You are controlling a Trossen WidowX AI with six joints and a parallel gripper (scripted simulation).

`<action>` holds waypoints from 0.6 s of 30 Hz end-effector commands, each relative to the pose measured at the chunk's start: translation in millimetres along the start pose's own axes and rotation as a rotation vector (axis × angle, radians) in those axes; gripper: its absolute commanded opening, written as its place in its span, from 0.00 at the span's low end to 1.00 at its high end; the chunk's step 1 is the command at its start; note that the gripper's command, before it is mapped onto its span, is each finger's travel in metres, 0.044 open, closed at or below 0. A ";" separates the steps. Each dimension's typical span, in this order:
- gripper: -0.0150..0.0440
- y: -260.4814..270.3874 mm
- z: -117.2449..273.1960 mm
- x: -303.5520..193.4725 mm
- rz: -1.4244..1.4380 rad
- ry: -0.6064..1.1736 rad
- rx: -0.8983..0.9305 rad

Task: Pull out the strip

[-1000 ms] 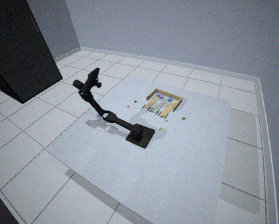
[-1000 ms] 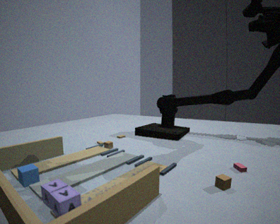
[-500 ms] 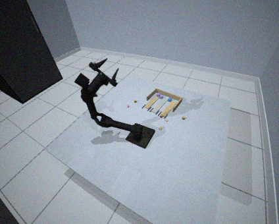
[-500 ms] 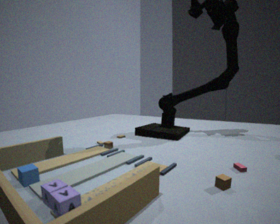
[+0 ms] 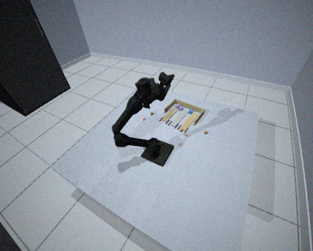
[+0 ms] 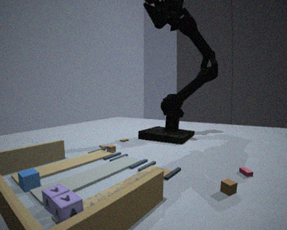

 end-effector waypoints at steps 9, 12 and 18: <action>0.93 150.5 -107.7 -25.1 -0.698 0.112 0.443; 0.93 198.2 -118.4 -20.7 -0.828 0.188 0.551; 0.93 284.0 -117.1 -10.0 -1.005 0.365 0.718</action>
Point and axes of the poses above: the point midway between the two fingers, 35 mm back from their tips, its own z axis back along the fingers, its own y axis across the jaws, x = y × z, the point moved 6 cm from there along z, back along the fingers, and after that the axes turned 9 degrees about z, right-handed, at the moved point
